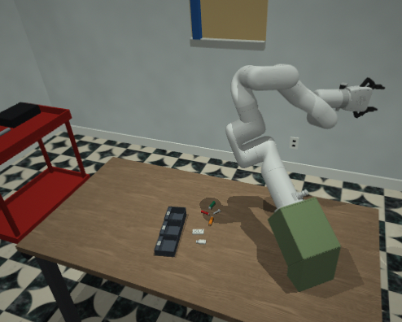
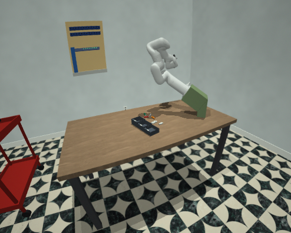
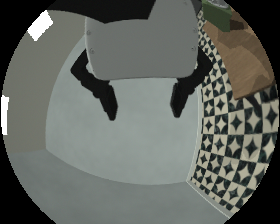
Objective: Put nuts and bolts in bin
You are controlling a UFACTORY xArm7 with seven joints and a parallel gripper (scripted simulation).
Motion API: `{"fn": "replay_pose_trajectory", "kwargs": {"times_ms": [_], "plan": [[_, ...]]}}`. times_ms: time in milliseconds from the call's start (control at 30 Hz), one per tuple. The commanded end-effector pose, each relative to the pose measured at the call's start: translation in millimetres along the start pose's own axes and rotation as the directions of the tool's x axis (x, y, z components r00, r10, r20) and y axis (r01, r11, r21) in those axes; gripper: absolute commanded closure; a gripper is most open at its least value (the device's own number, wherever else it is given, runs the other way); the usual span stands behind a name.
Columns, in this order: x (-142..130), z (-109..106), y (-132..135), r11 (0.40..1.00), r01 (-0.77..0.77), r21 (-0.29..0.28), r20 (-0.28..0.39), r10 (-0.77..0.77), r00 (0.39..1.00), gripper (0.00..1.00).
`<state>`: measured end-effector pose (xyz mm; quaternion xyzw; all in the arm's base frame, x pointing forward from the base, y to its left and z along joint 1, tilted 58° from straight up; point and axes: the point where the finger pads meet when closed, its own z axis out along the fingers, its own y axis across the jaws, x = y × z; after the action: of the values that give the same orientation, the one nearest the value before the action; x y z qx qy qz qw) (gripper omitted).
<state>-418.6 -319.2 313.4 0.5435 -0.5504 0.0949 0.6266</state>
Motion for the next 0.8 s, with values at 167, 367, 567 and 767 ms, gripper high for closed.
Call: {"fn": "replay_pose_trajectory", "kwargs": {"times_ms": [167,367,567,767], "plan": [[0,0,2,1.0,-0.001,-0.004,0.0,0.001,1.0,0.0],[0,0,2,1.0,-0.001,-0.004,0.0,0.001,1.0,0.0],[0,1,-6,1.0,-0.001,-0.004,0.0,0.001,1.0,0.93],[5,9,-56,1.0,-0.001,-0.004,0.001,0.001,1.0,0.93]]}}
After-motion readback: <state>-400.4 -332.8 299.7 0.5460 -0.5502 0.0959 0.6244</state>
